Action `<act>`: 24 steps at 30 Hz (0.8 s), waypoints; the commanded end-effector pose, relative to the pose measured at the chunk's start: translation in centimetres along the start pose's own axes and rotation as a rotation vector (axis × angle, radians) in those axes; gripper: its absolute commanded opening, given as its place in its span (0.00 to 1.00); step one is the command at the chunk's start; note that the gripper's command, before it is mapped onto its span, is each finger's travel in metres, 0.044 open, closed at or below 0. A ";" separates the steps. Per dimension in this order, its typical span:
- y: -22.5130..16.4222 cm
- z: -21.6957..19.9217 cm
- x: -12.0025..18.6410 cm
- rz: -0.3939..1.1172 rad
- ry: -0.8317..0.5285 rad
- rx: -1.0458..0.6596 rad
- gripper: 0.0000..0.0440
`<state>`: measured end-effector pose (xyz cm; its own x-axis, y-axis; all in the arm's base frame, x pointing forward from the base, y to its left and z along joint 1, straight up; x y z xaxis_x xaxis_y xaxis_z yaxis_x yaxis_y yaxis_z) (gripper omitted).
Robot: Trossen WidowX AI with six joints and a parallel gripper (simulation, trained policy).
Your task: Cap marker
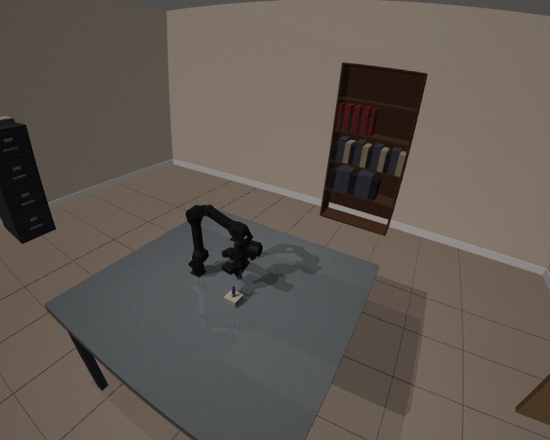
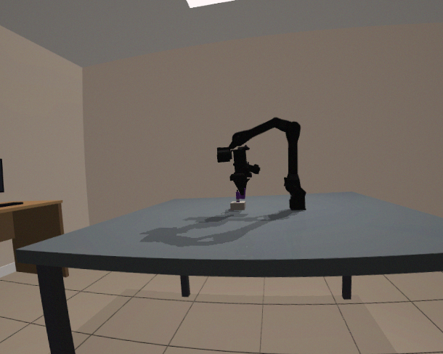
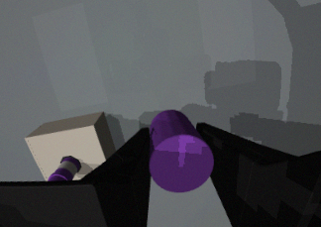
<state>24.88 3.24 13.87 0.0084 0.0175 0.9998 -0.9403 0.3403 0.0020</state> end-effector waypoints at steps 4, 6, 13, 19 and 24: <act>-1.3 0.9 2.1 0.035 -0.017 -0.017 0.07; -1.7 1.2 2.6 0.040 -0.019 -0.025 0.07; -3.1 2.3 3.9 0.048 -0.020 -0.057 0.05; -4.3 3.8 4.7 0.048 -0.014 -0.093 0.04; -5.2 5.3 5.1 0.043 -0.009 -0.126 0.03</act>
Point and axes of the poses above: the point midway between the two fingers, 35 mm back from their tips, its own x axis back along the fingers, its own z axis across the jaws, y = z × x, the point moved 2 cm from there along x, back along the fingers, and after that the axes turned 13 degrees about -x, right-handed, at the moved point
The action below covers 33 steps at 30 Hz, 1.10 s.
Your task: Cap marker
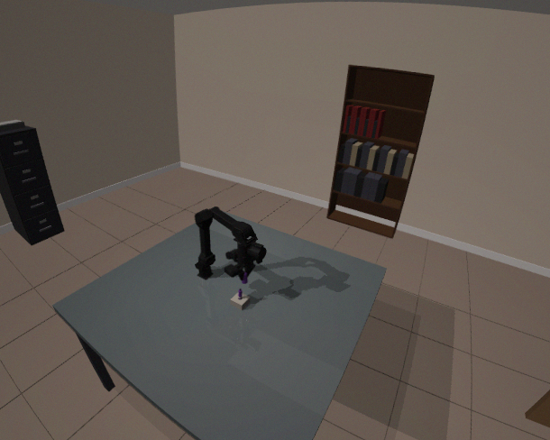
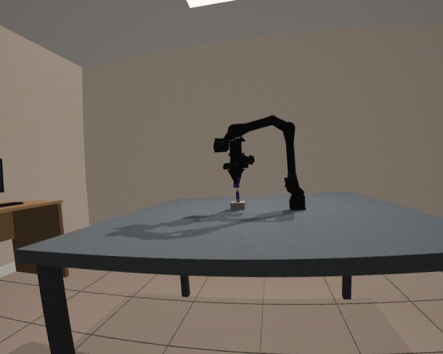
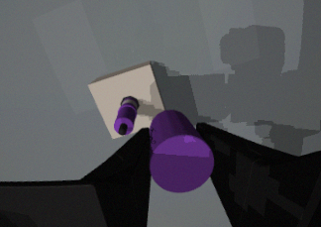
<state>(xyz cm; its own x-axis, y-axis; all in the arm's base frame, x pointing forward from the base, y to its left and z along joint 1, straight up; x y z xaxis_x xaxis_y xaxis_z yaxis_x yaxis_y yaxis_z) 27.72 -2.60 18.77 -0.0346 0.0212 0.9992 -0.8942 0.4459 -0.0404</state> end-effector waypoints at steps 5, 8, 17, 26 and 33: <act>-1.5 2.0 0.5 -0.008 0.010 -0.041 0.01; -1.8 2.5 0.6 -0.017 0.011 -0.053 0.00; -2.1 3.0 -0.6 -0.067 0.010 -0.065 0.00; -2.1 3.1 -1.9 -0.104 0.013 -0.060 0.00; -2.0 3.2 -3.5 -0.133 0.009 -0.044 0.00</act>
Point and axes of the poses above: the point midway between the two fingers, 35 mm back from their tips, its own x axis back along the fingers, its own z axis across the jaws, y = z × x, the point moved 2 cm from there along x, back along the fingers, and after that the axes turned 13 degrees about -x, right-handed, at the moved point
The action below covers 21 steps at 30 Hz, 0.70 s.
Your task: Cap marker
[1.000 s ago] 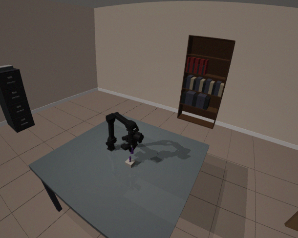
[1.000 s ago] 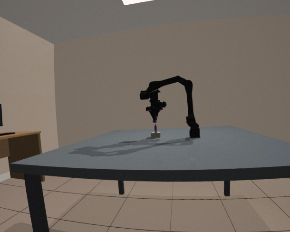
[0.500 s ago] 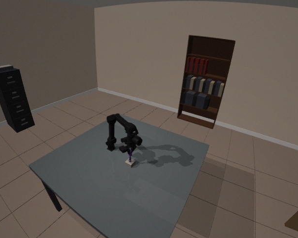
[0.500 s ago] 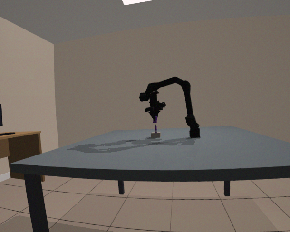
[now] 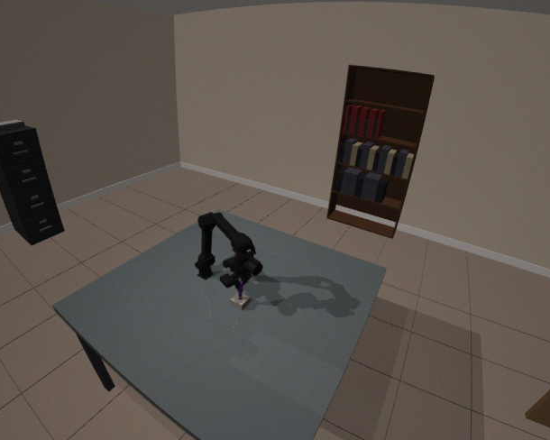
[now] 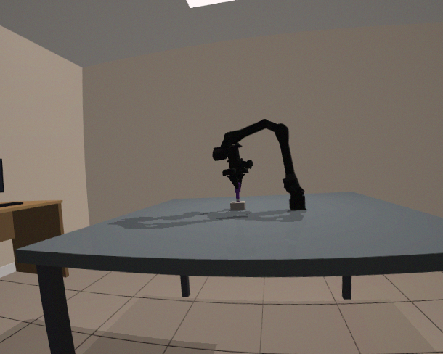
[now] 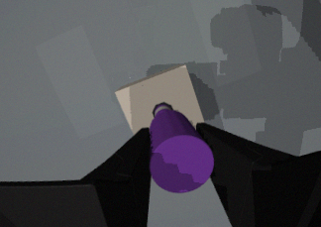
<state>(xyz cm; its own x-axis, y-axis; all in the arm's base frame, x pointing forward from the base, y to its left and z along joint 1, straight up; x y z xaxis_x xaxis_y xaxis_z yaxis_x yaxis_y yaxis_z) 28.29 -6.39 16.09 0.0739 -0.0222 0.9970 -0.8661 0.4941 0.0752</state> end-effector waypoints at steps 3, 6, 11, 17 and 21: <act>-0.1 0.0 -1.6 -0.026 -0.005 0.022 0.00; -0.1 0.0 -2.4 -0.034 -0.007 0.033 0.00; -0.2 0.1 -3.6 -0.042 -0.005 0.054 0.06; 1.0 0.2 -4.3 -0.090 -0.005 0.054 0.17; 1.1 0.3 -4.3 -0.094 -0.005 0.054 0.22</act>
Point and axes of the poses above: the point midway between the two fingers, 35 mm back from their tips, its own x axis back along the fingers, its own z axis across the jaws, y = z × x, the point moved 2 cm from there along x, back along the fingers, and after that the axes turned 13 degrees about -x, right-handed, at the moved point
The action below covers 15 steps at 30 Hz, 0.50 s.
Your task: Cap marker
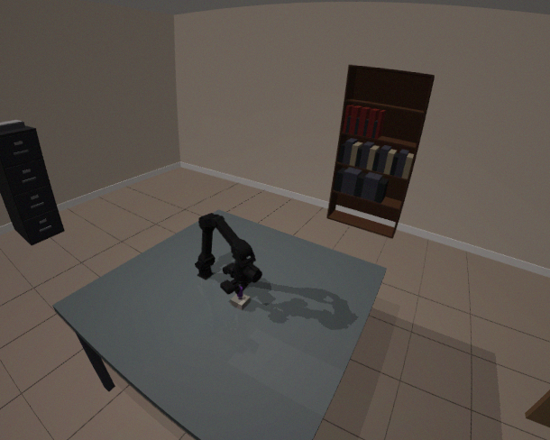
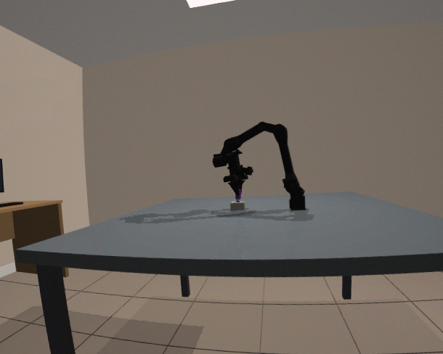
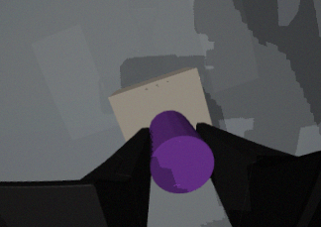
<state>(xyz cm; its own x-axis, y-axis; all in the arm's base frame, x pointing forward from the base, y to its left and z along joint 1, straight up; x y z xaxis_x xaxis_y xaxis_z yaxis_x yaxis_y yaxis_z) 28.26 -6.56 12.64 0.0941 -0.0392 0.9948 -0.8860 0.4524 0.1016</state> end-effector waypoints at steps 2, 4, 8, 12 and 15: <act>1.4 0.1 -0.9 -0.069 -0.001 0.008 0.24; 1.4 0.1 -0.9 -0.069 -0.001 0.008 0.27; 1.4 0.1 -0.9 -0.070 -0.001 0.007 0.32; 2.0 0.2 -0.7 -0.082 -0.008 0.005 0.40; 2.5 0.2 -0.4 -0.084 -0.016 0.003 0.55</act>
<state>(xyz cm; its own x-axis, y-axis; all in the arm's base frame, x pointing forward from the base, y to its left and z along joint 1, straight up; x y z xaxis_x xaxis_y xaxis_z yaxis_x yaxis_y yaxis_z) 26.33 -5.77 12.00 0.1701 -0.0839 0.9818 -0.8736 0.4482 0.1897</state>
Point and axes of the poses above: the point midway between the two fingers, 35 mm back from their tips, its own x axis back along the fingers, its own z axis across the jaws, y = z × x, the point moved 2 cm from there along x, back along the fingers, and after that the axes turned 13 degrees about -x, right-handed, at the moved point
